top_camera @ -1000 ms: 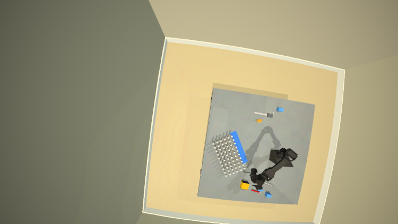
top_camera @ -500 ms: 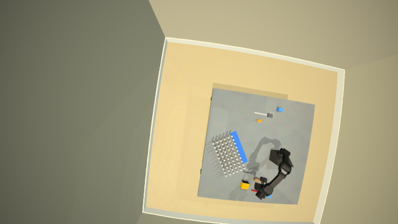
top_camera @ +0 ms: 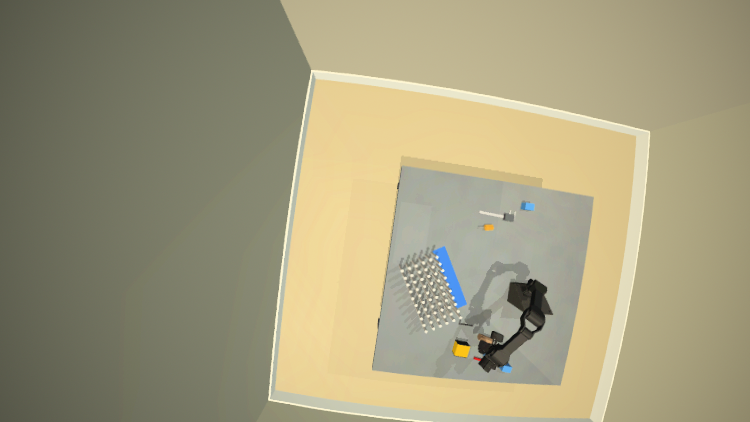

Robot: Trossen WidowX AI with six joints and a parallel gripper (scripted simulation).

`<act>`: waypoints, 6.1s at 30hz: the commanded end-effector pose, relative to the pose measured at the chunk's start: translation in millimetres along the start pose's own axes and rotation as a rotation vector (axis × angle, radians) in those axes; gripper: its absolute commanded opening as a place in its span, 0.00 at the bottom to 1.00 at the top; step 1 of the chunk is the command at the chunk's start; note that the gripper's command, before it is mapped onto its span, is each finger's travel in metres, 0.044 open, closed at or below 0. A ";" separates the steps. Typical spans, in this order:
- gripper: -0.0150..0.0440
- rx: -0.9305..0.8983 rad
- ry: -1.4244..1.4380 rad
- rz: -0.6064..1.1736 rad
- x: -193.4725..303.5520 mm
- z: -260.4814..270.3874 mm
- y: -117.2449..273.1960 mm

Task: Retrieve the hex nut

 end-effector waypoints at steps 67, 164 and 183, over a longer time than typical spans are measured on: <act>0.73 0.017 0.002 -0.003 -46.4 -15.5 -66.9; 0.25 -0.486 -0.842 -0.367 -27.2 -116.3 213.4; 0.25 -0.782 -1.247 -0.437 -53.8 -193.2 243.5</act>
Point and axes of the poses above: the point midway between the two fingers, 35 mm back from their tips, its own y axis back along the fingers, its own z axis across the jaws, x = y × z, the point moved 2 cm from there along y, back along the fingers, and after that the axes turned 11 degrees about -y, right-handed, at the moved point
